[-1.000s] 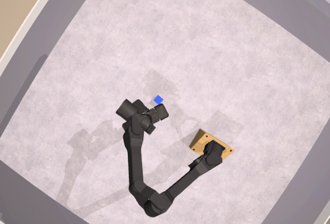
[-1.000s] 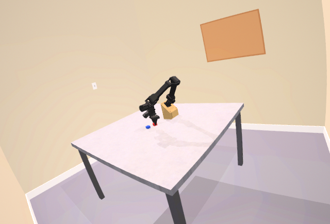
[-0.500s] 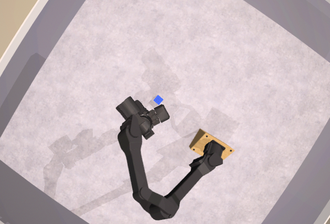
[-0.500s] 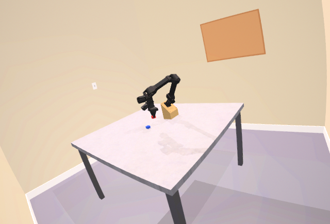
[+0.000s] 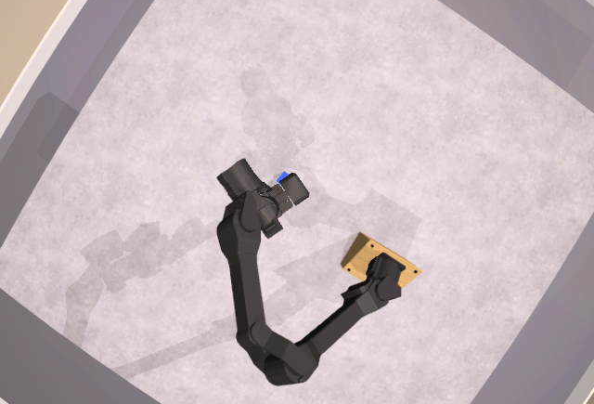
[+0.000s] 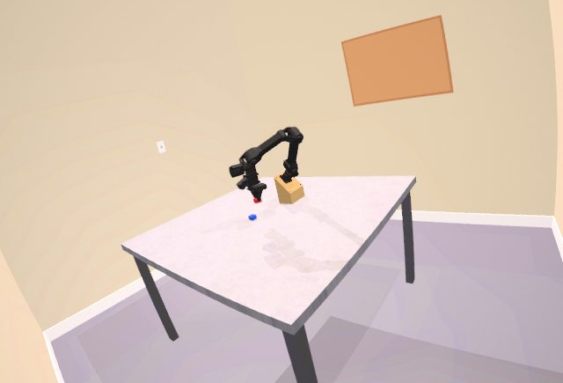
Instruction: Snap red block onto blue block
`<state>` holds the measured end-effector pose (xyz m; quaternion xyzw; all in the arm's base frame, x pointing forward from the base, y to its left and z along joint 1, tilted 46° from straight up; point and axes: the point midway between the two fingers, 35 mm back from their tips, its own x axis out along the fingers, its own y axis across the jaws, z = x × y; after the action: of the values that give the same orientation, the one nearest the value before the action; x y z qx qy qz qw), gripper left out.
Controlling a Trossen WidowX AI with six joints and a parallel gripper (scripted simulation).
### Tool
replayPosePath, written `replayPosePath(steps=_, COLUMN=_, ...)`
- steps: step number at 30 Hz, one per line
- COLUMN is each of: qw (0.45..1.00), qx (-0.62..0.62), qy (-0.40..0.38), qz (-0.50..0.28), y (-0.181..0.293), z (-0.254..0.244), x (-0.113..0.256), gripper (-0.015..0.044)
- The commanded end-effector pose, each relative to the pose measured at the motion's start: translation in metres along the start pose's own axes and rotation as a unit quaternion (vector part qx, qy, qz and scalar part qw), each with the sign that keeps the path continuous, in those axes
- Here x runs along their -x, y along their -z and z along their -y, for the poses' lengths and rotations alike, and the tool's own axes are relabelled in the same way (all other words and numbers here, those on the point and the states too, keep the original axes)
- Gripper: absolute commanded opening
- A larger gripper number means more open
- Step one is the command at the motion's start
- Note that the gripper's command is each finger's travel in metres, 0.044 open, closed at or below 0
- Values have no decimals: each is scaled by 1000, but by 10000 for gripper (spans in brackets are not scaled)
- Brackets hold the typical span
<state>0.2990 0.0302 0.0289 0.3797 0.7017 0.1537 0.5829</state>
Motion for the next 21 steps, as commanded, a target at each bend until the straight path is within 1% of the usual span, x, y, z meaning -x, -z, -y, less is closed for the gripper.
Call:
replayPosePath(steps=1, qw=999, qx=35, qy=2, qz=-1, y=-9, z=17, x=-11, gripper=0)
replayPosePath(steps=14, qw=992, qx=126, qy=2, qz=-1, y=-27, z=64, x=-42, gripper=0)
replayPosePath(steps=21, qw=992, qx=130, qy=2, qz=-1, y=-28, z=65, x=-44, gripper=0)
